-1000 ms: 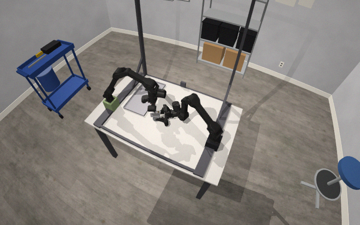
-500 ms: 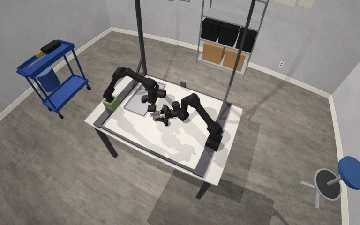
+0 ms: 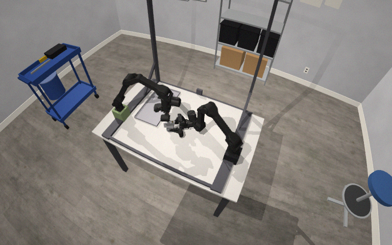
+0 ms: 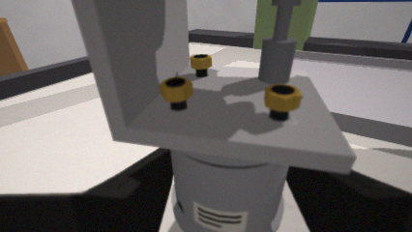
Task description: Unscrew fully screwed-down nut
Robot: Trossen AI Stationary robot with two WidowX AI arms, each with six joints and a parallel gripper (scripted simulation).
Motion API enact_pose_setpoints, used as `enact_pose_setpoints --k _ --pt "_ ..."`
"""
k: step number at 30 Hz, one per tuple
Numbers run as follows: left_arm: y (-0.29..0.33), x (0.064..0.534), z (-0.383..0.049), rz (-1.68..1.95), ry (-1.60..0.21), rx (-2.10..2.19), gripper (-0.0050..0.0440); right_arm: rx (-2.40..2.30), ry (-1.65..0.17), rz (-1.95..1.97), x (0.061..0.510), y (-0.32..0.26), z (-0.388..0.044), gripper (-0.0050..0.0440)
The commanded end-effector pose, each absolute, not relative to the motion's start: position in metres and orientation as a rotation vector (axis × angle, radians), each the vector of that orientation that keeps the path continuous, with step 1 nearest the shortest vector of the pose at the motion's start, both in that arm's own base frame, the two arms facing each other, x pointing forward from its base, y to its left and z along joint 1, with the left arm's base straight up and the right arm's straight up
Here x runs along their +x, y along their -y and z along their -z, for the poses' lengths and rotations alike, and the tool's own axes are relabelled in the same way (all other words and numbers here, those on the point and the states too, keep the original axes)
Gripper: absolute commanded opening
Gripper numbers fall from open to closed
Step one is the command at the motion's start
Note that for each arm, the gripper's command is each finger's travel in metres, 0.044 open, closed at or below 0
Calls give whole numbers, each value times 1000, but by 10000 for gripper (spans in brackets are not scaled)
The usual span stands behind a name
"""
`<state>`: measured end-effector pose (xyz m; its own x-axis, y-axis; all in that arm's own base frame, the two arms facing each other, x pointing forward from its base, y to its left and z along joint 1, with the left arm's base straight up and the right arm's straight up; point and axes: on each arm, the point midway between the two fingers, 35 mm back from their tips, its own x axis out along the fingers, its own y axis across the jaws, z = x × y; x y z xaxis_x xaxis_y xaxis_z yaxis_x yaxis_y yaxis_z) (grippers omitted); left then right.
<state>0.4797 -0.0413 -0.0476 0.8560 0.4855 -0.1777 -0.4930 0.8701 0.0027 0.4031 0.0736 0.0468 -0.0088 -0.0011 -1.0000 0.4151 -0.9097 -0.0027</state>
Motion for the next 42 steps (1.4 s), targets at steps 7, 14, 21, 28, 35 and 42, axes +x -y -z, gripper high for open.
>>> enact_pose_setpoints --k 7,14,21,28,35,42 --pt "42 487 33 -514 -142 -63 245 2044 -421 1924 412 -75 -71 250" --pt "42 487 33 -514 -142 -63 245 2022 -425 1949 409 -74 -63 250" --pt "42 487 33 -514 -142 -63 245 2022 -425 1949 409 -74 -63 250" --pt "42 487 33 -514 -142 -63 245 2022 -425 1949 409 -74 -63 130" --pt "42 487 33 -514 -142 -63 245 2022 -425 1949 409 -74 -63 130" --pt "42 487 33 -514 -142 -63 245 2022 -425 1949 409 -74 -63 130"
